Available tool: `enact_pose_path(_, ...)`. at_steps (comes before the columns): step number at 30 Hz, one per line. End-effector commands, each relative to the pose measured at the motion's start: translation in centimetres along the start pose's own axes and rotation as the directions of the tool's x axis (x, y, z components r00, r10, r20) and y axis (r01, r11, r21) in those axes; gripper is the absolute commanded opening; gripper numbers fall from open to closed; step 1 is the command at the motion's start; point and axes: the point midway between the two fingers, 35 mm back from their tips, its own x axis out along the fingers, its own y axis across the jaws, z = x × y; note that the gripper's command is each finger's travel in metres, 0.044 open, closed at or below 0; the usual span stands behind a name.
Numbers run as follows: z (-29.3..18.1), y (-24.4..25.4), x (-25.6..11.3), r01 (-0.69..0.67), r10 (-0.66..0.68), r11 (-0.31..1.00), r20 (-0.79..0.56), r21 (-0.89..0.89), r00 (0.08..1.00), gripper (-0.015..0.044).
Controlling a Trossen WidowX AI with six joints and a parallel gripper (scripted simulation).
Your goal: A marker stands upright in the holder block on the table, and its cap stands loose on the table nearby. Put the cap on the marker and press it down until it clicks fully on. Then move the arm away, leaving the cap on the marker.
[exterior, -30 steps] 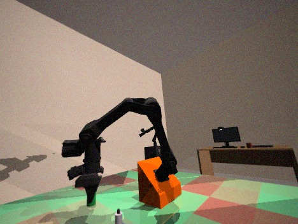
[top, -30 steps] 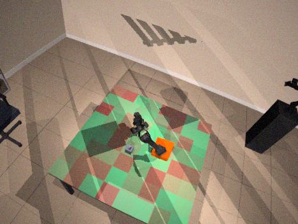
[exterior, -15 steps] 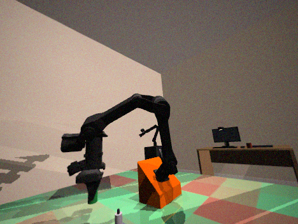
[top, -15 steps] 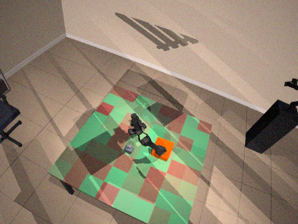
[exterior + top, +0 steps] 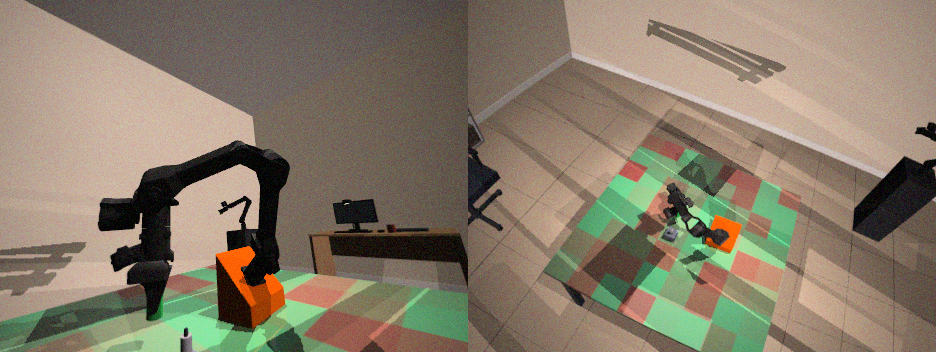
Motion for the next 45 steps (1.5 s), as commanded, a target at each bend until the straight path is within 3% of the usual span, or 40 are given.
enact_pose_path(1, -1.1, 1.8, -0.6, -0.004, 0.004, 1.0, -0.001, 0.001, 1.0, 0.0)
enact_pose_path(19, -5.9, 7.4, -2.4, -0.017, 0.017, 1.0, -0.009, 0.008, 1.0, 0.0)
enact_pose_path(45, -5.9, 7.5, 0.4, -0.018, 0.018, 1.0, -0.008, 0.008, 1.0, 0.0)
